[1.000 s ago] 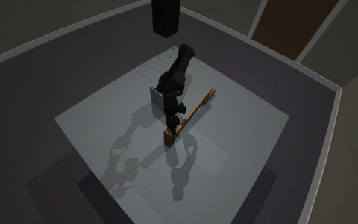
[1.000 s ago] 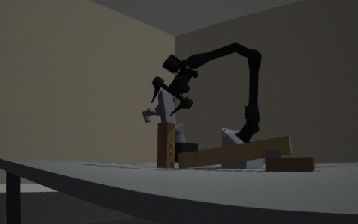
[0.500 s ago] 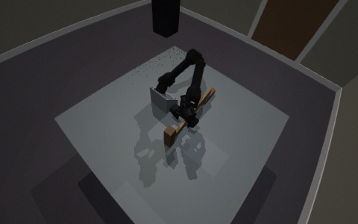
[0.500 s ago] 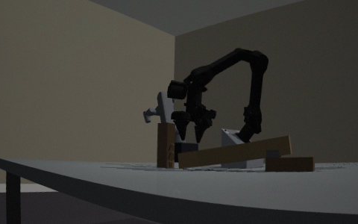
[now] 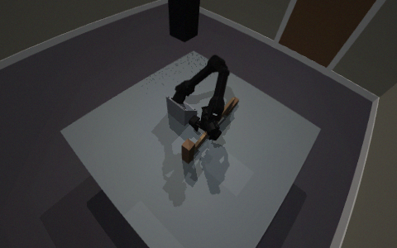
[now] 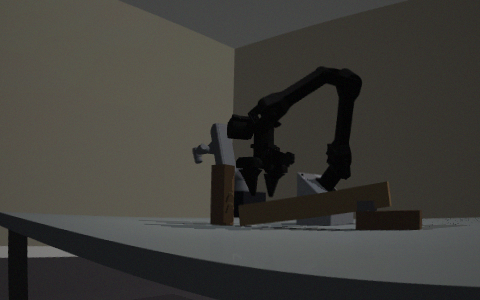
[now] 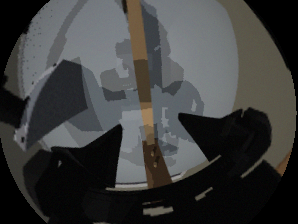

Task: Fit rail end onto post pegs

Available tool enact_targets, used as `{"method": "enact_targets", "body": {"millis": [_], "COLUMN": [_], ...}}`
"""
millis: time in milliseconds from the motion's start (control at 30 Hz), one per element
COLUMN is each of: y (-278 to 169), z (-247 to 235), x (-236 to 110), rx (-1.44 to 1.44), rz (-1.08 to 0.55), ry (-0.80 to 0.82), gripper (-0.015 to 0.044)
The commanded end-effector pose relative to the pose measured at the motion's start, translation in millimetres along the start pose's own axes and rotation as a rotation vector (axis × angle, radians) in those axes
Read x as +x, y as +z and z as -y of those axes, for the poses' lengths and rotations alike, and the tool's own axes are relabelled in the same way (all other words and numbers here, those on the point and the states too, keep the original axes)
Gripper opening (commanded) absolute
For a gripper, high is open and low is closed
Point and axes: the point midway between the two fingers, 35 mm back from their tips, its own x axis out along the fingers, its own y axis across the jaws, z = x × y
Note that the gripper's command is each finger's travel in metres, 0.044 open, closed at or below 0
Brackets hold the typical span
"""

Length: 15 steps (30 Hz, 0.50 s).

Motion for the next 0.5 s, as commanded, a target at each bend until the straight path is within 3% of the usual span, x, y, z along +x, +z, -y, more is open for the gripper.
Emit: {"method": "enact_targets", "body": {"millis": [0, 467], "y": [1.1, 1.5], "z": [-1.7, -1.1], "x": [9.2, 31.9], "rx": [0.007, 0.007], "rz": [0.009, 0.009], "ry": [0.005, 0.005], "gripper": [0.044, 0.044]}}
